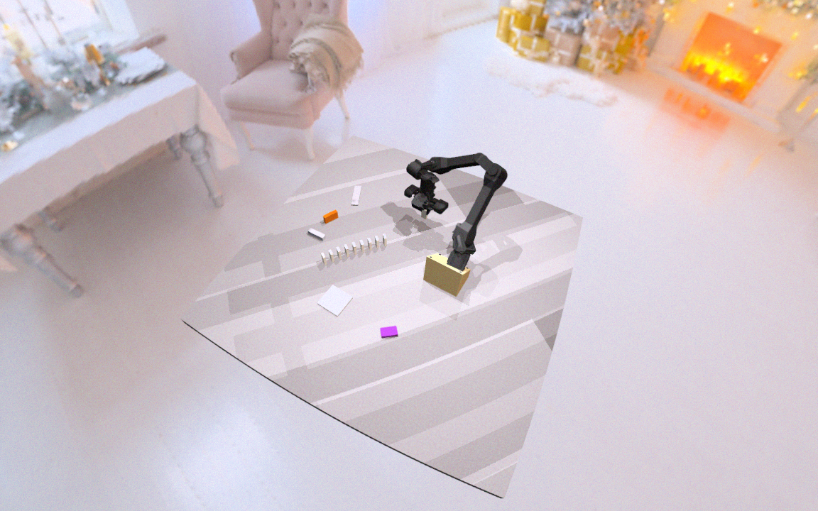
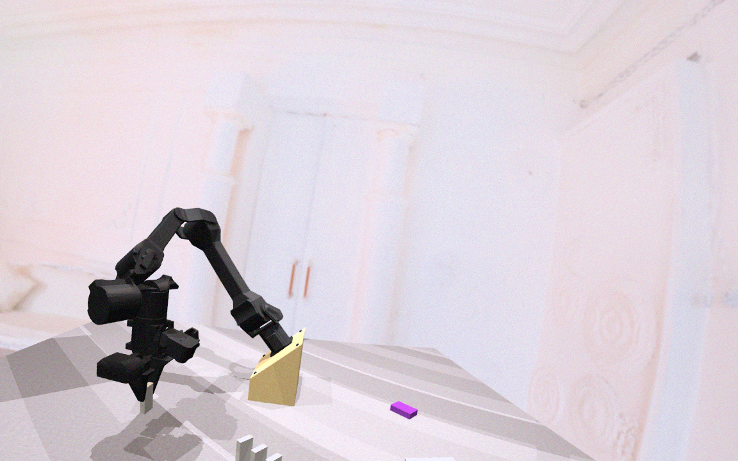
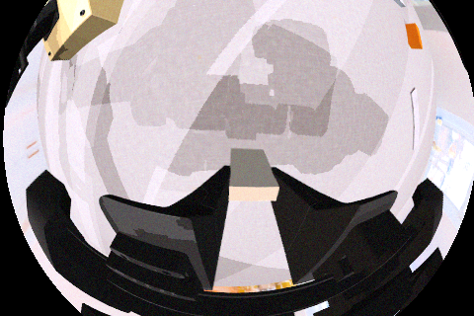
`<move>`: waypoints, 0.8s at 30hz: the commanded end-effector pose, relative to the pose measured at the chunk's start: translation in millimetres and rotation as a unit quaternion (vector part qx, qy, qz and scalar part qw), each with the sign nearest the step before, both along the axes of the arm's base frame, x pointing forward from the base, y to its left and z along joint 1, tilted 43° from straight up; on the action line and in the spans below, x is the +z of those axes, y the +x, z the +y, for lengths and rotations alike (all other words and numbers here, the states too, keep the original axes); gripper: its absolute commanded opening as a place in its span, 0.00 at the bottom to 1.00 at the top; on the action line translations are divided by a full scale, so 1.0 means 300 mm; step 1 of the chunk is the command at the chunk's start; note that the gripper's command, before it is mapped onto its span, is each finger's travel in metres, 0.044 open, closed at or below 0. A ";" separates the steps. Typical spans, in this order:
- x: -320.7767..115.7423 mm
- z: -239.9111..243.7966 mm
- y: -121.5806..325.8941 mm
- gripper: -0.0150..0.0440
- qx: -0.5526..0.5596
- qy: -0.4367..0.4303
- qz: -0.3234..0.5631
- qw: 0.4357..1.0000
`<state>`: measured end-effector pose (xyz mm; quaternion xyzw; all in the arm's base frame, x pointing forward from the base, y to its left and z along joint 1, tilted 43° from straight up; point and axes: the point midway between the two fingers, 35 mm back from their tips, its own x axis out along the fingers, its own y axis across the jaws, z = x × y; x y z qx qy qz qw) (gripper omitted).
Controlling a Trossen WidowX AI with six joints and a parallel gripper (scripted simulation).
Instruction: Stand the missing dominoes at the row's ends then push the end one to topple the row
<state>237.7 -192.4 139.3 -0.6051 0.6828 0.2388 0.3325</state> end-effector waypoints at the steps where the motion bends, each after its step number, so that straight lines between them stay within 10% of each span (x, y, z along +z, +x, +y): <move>1: 0.170 0.144 0.025 0.44 -0.002 -0.003 -0.010 1.000; 15: 0.273 0.240 0.010 0.44 -0.004 -0.008 -0.012 1.000; 24: 0.012 0.515 0.190 0.44 -0.135 -0.002 -0.131 0.982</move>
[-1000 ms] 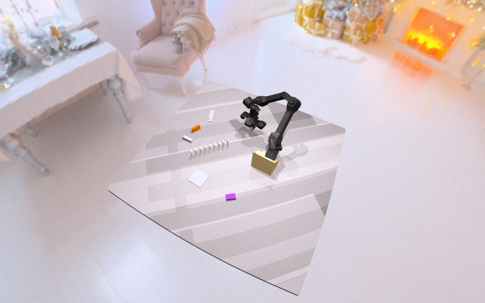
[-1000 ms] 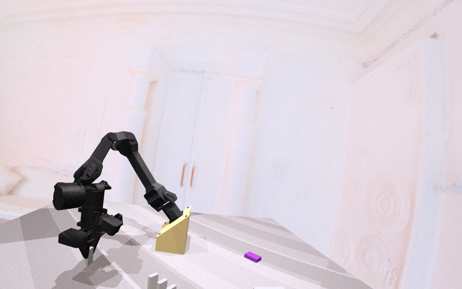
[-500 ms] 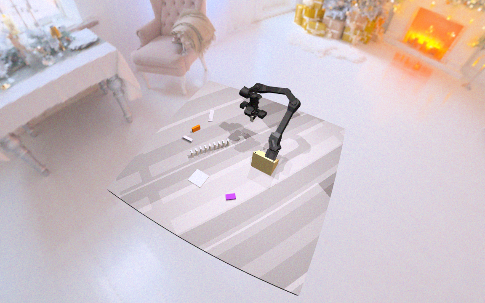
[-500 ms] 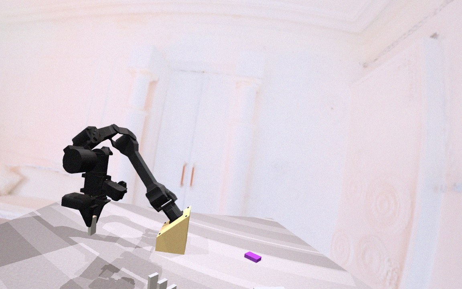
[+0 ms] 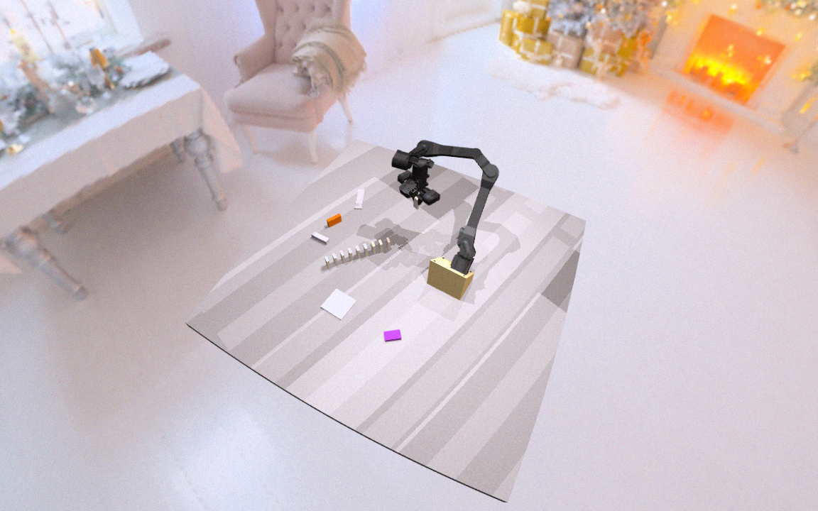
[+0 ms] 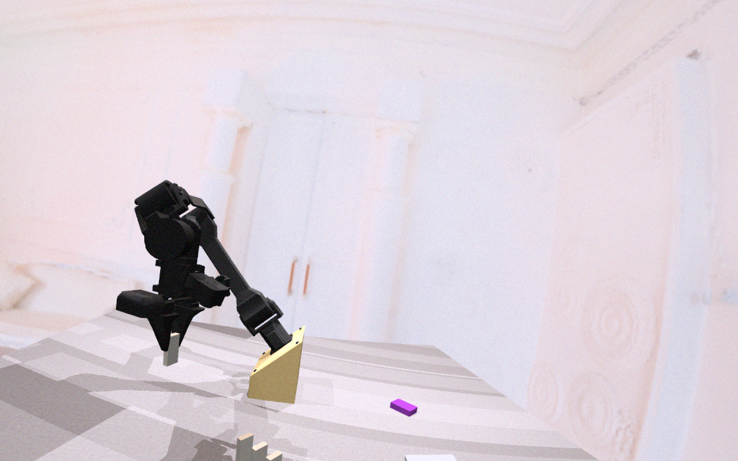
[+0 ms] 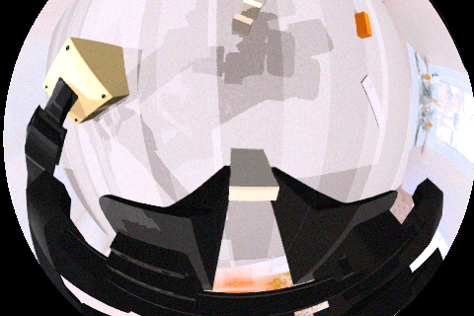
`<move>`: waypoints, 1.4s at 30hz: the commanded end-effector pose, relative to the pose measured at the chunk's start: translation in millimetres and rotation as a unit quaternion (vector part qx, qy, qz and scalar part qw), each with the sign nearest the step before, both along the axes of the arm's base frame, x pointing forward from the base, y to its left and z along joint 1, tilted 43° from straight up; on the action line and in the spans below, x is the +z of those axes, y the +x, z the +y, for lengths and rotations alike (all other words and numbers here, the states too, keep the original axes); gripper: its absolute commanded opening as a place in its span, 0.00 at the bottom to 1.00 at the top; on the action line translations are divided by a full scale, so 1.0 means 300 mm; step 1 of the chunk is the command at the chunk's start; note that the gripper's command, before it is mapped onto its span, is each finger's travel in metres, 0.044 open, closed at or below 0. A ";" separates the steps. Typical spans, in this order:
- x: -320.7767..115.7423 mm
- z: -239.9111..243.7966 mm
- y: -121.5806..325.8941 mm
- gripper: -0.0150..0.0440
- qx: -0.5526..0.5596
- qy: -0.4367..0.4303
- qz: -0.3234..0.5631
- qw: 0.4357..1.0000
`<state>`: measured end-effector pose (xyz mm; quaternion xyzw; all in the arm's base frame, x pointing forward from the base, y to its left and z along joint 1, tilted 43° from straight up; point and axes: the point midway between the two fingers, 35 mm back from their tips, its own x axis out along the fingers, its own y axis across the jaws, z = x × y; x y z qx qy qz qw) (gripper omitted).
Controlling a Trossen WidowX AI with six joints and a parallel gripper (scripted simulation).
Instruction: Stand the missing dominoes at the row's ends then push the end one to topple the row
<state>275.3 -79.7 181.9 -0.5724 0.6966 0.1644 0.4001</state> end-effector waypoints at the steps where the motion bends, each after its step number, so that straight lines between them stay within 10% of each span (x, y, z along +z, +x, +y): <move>1: -0.152 0.163 0.072 0.44 -0.075 0.001 -0.062 0.995; 18: -0.276 0.294 0.091 0.44 -0.132 -0.008 -0.113 0.985; 42: -0.585 0.008 0.079 0.44 -0.132 -0.010 -0.115 0.985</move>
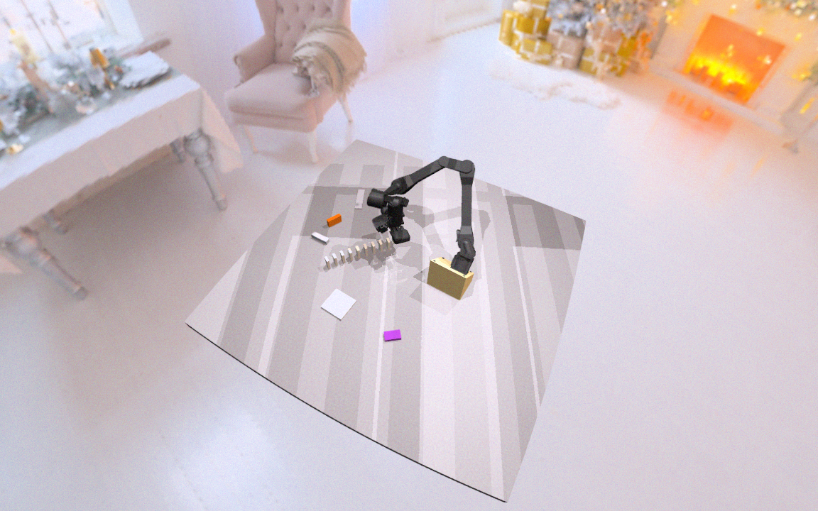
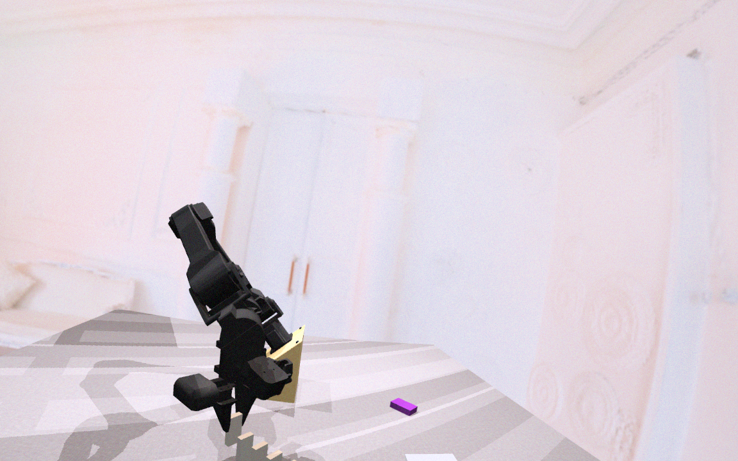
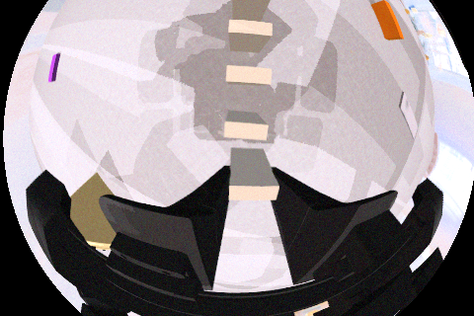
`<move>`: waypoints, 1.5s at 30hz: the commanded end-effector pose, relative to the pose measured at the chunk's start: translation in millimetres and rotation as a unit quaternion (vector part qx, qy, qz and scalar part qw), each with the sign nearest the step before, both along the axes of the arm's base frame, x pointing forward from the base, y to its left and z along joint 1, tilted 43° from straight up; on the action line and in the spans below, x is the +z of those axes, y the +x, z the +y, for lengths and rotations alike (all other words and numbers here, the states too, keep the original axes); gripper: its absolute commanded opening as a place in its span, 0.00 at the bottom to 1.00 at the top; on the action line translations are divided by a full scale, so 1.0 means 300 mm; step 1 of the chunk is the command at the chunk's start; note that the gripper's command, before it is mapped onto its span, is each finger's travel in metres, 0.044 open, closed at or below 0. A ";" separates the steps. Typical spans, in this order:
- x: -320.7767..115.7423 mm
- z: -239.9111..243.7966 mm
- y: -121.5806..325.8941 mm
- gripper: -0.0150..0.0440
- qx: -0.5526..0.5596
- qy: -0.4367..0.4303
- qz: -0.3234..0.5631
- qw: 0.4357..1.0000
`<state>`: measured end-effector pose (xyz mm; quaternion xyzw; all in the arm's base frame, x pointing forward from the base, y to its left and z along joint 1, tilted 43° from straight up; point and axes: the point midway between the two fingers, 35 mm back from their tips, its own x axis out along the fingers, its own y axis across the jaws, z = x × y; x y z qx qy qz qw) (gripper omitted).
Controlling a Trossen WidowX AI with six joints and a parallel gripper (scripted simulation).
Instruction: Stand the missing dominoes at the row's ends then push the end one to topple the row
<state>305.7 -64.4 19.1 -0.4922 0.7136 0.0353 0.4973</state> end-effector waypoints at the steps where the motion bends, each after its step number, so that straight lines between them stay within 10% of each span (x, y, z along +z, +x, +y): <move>1: -0.048 -0.049 -0.025 0.44 0.001 -0.005 0.008 1.000; 14: -0.050 -0.051 -0.026 0.44 0.001 -0.005 0.008 1.000; 27: -0.050 -0.051 -0.026 1.00 0.001 -0.005 0.008 1.000; 45: 0.268 0.245 -0.009 1.00 -0.001 0.000 0.006 1.000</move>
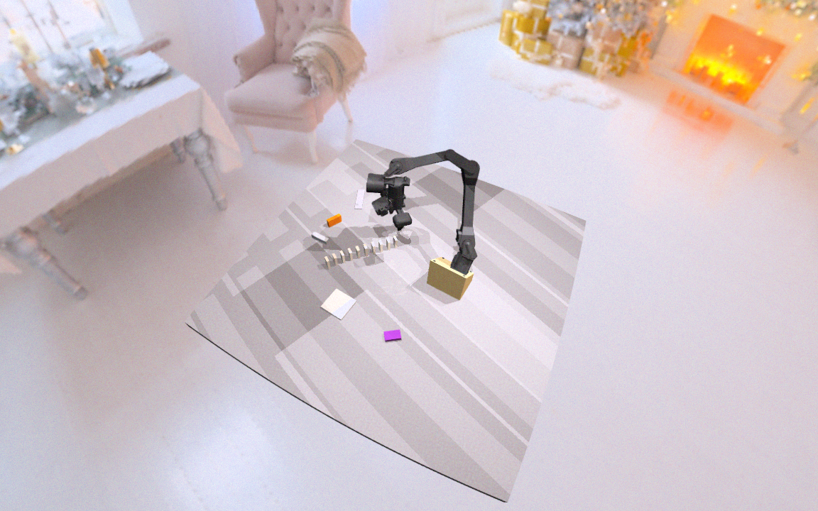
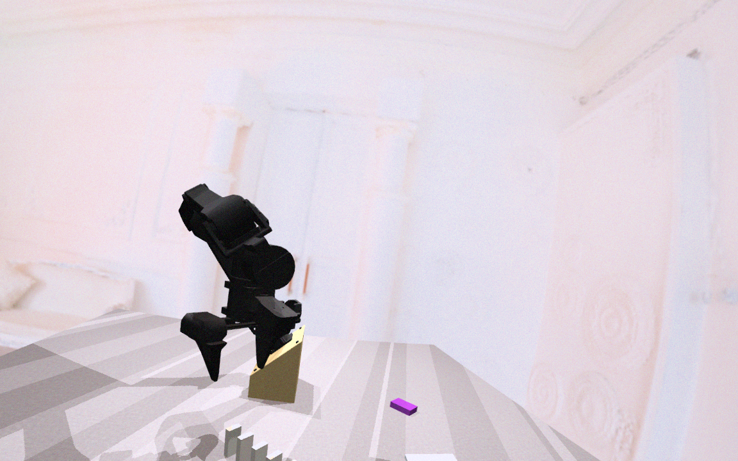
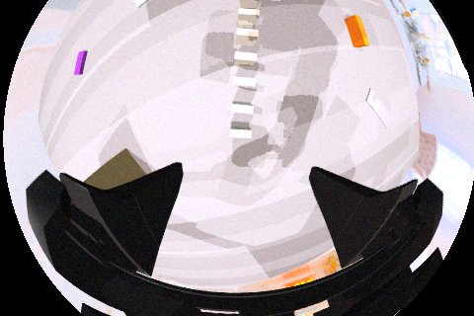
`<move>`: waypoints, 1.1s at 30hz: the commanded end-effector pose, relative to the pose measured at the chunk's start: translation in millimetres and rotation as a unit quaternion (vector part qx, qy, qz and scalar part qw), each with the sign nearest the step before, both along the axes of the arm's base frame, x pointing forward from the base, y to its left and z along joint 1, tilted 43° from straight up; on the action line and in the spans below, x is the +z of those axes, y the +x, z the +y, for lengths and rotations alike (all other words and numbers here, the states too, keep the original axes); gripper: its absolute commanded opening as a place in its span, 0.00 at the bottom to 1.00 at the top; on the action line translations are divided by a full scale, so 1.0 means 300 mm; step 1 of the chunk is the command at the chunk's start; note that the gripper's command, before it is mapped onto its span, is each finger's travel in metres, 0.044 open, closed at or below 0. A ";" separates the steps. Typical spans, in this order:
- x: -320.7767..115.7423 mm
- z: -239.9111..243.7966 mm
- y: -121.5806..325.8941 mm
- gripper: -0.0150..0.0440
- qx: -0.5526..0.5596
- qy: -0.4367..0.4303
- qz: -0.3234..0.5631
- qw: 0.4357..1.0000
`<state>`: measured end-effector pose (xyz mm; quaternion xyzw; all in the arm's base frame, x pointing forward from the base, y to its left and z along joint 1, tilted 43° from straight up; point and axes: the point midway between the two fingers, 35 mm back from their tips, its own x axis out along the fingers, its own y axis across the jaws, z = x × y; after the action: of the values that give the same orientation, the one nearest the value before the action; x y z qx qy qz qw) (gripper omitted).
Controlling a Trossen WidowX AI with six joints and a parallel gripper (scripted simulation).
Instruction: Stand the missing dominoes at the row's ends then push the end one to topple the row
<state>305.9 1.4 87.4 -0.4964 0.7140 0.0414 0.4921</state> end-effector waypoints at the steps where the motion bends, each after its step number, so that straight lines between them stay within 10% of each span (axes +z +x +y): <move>1: 0.041 0.026 -0.010 1.00 -0.007 0.000 -0.001 1.000; 9: 0.011 -0.057 -0.038 0.69 -0.227 -0.012 -0.203 0.953; 19: -0.048 -0.183 -0.095 0.25 -0.528 -0.022 -0.473 0.705; 33: -0.048 -0.183 -0.095 0.25 -0.528 -0.022 -0.473 0.705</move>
<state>279.6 -51.3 74.4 -0.0137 0.5421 -0.4702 0.6963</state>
